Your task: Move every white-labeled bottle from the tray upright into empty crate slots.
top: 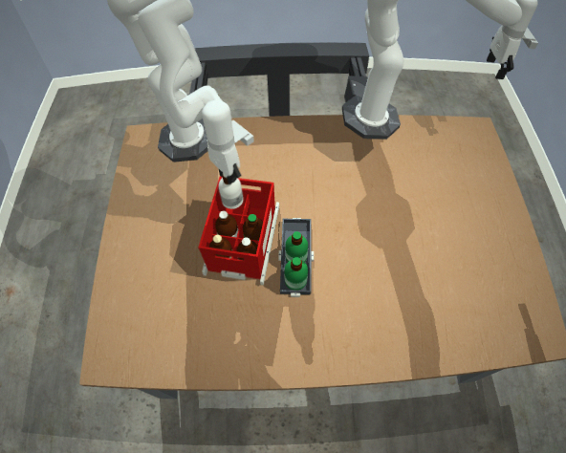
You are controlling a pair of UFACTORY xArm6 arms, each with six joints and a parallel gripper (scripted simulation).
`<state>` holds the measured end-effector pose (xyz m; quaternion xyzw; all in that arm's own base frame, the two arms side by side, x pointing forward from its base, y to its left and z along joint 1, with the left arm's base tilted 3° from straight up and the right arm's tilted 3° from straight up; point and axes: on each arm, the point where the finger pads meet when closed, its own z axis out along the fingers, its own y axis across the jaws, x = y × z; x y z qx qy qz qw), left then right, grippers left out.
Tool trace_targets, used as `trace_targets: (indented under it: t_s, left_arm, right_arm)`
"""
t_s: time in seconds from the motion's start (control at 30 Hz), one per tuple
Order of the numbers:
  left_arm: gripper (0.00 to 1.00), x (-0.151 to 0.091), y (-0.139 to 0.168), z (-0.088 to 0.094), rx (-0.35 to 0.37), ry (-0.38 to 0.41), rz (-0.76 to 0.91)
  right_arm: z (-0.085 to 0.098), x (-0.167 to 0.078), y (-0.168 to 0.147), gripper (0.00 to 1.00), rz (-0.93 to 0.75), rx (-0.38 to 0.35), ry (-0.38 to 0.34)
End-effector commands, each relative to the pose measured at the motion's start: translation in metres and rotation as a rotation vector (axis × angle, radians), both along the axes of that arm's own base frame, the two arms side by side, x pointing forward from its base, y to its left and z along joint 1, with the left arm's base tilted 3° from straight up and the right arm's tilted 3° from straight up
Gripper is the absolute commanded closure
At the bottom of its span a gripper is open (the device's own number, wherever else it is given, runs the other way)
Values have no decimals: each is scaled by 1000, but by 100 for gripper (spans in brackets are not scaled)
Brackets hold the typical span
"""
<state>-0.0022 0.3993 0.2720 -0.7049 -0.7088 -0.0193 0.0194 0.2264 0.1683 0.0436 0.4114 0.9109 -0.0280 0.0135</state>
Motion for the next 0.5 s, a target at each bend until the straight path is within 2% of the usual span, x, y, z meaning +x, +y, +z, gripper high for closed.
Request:
trace_targets:
  t_s: [0.0,0.47]
  left_arm:
    - [0,0,1,2,5,0,0]
    - [0,0,1,2,5,0,0]
  right_arm:
    - [-1,1,1,100,0,2,-3]
    - [-14,1,0,100,0,2,-3]
